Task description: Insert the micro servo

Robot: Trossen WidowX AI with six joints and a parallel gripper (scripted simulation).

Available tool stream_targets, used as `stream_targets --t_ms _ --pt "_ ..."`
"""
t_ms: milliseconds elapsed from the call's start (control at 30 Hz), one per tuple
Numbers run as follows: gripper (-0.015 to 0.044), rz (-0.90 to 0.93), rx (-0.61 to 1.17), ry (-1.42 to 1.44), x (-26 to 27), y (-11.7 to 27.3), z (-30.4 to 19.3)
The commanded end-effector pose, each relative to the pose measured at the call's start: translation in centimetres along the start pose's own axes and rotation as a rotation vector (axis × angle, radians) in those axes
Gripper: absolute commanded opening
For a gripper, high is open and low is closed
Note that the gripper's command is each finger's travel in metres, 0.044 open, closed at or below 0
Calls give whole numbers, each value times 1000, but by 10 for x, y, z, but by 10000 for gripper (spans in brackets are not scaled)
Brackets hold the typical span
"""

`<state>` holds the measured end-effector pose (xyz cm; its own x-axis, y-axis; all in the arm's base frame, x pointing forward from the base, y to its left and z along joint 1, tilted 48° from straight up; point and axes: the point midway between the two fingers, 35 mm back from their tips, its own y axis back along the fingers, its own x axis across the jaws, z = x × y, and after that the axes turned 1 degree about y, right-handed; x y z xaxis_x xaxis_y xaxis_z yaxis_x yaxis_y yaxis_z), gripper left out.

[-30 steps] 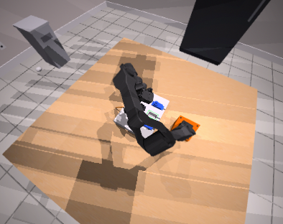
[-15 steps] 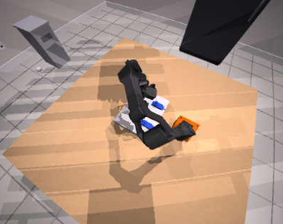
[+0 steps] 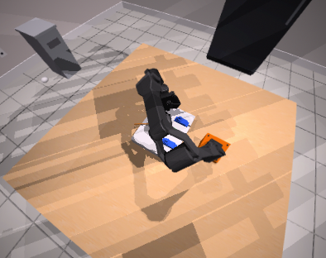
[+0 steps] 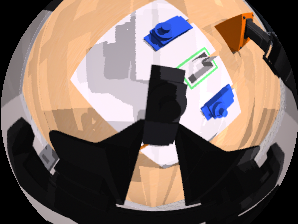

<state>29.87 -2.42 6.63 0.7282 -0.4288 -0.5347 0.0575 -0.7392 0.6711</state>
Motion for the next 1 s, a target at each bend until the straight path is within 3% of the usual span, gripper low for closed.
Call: stream_targets --t_ms 0,967 --pt "0 9 -1 155 2 2 1" --pt "0 8 -5 1166 2 2 1"
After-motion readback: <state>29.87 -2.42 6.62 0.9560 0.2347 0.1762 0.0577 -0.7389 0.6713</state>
